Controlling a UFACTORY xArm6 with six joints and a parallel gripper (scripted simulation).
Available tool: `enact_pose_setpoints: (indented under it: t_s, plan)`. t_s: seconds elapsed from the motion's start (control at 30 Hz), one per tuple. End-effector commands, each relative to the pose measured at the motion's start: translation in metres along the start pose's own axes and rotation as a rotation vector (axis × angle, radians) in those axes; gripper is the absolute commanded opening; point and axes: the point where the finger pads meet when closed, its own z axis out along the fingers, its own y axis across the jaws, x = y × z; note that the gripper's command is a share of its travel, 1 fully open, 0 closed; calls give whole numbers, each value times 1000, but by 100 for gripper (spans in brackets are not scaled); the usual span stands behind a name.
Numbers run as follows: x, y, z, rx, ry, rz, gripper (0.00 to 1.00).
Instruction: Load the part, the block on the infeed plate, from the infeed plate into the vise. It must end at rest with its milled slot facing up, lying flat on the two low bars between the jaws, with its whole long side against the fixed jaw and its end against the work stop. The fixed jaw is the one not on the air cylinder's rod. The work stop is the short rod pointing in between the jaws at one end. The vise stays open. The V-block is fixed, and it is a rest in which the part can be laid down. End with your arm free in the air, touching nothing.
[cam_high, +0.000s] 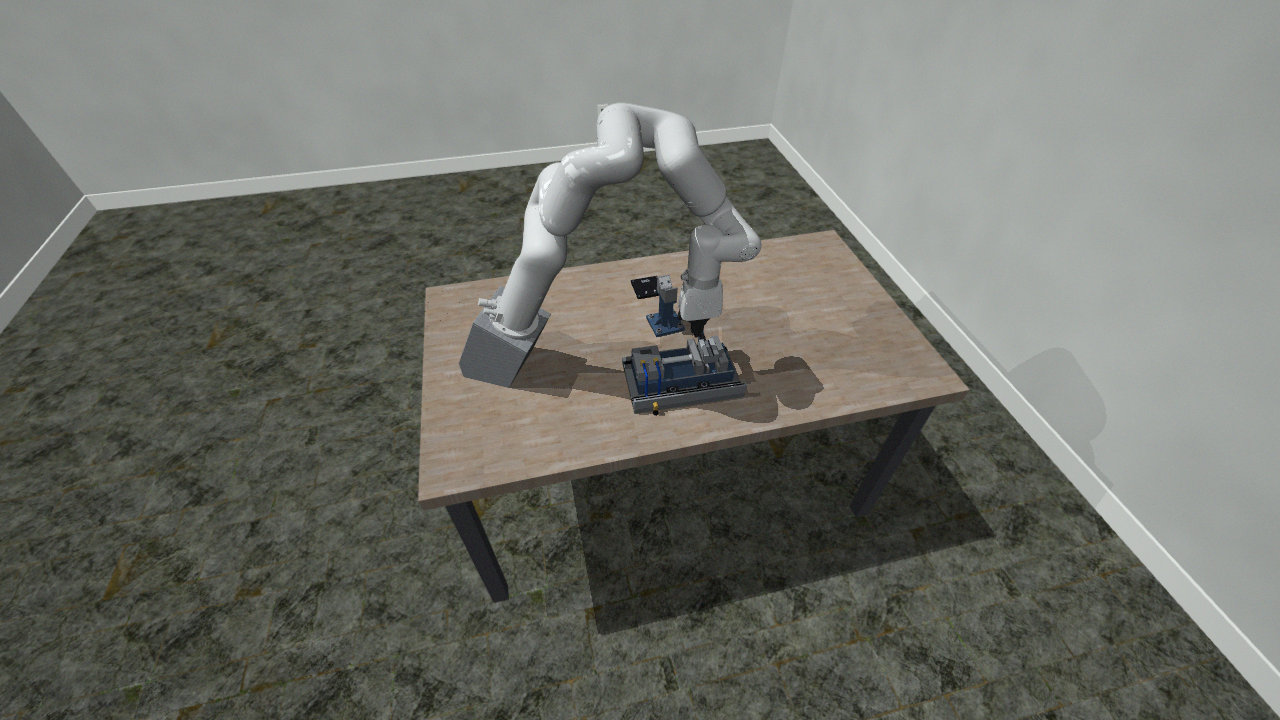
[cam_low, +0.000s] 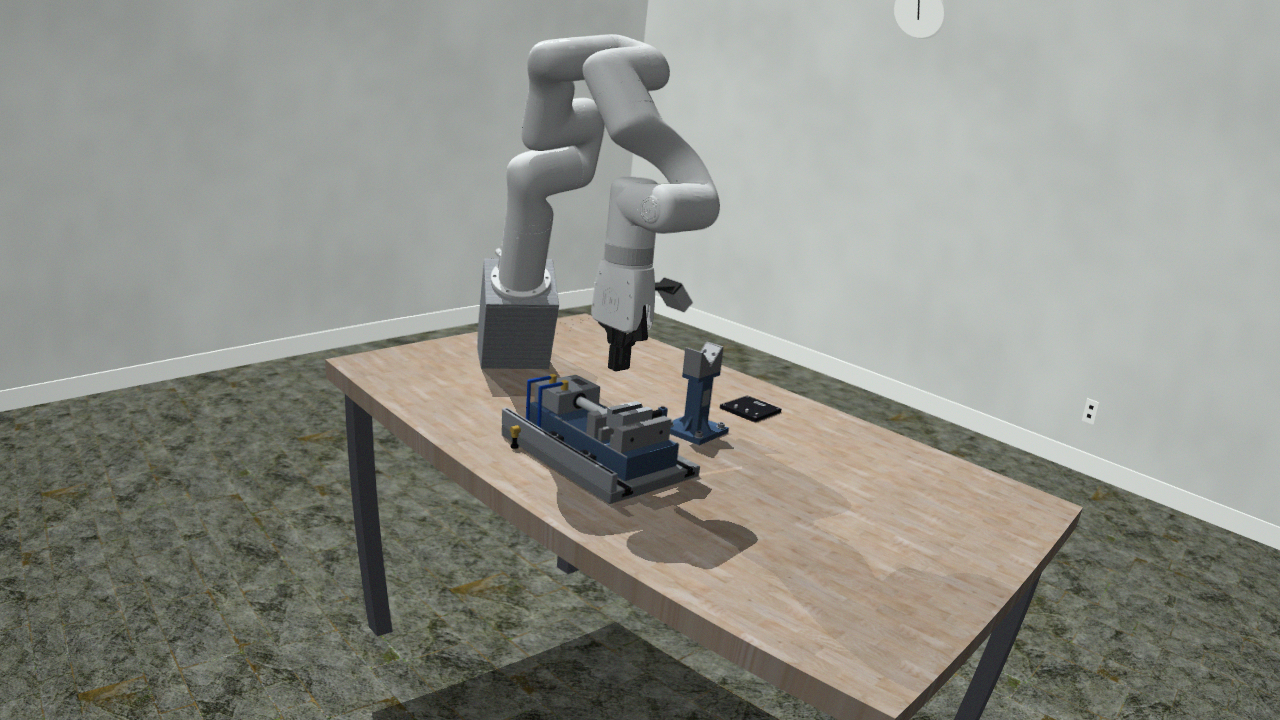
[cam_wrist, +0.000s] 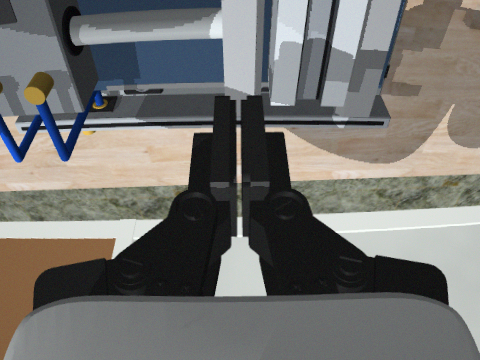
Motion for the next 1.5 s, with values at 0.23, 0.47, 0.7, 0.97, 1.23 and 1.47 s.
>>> enact_pose_setpoints:
  t_s: [0.23, 0.47, 0.7, 0.97, 1.23, 1.47]
  plan:
    - [0, 1, -1, -3, 0, 0, 0]
    - [0, 1, -1, -3, 0, 0, 0]
    - [0, 1, -1, -3, 0, 0, 0]
    - [0, 1, 0, -3, 0, 0, 0]
    - [0, 1, 5, -3, 1, 0, 0]
    - [-1, 1, 10, -3, 1, 0, 0]
